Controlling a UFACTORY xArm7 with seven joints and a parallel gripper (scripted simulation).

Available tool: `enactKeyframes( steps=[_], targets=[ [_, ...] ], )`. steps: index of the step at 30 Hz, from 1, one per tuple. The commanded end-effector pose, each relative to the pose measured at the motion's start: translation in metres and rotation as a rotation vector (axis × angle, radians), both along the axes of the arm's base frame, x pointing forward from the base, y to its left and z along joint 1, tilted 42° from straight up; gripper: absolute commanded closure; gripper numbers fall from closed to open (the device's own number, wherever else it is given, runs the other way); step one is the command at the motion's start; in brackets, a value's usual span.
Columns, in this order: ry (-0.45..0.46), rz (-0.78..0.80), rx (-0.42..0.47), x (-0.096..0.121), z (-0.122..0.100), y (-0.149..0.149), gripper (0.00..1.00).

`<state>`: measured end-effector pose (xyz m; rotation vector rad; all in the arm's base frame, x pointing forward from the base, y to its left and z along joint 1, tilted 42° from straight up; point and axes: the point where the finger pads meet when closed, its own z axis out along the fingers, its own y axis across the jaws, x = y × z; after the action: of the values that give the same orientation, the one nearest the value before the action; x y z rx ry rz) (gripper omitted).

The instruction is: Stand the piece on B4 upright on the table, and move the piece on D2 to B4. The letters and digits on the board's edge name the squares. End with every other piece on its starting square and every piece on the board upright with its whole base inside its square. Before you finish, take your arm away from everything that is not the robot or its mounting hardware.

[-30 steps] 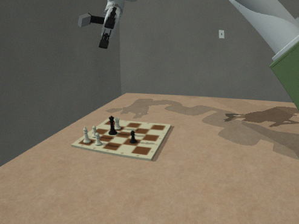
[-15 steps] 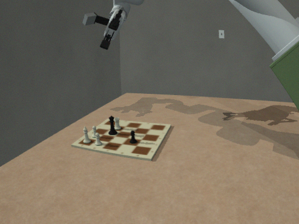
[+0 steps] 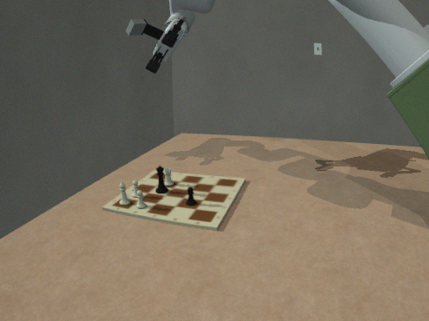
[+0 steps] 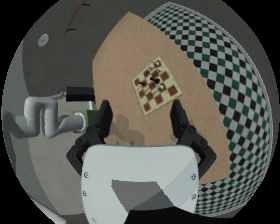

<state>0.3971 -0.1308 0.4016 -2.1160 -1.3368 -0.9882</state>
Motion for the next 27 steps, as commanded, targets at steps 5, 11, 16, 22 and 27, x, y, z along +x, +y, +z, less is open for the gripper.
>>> enactKeyframes(
  steps=[5,11,16,22,27],
  targets=[
    [-0.093,0.076,0.051,0.002,-0.006,-0.016,0.0],
    [-0.093,0.076,0.051,0.002,-0.006,-0.016,0.0],
    [-0.093,0.076,0.051,0.002,-0.006,-0.016,0.0],
    [-0.175,0.138,0.099,0.004,-0.018,-0.03,0.0],
    [-0.175,0.138,0.099,0.004,-0.018,-0.03,0.0]
  ],
)
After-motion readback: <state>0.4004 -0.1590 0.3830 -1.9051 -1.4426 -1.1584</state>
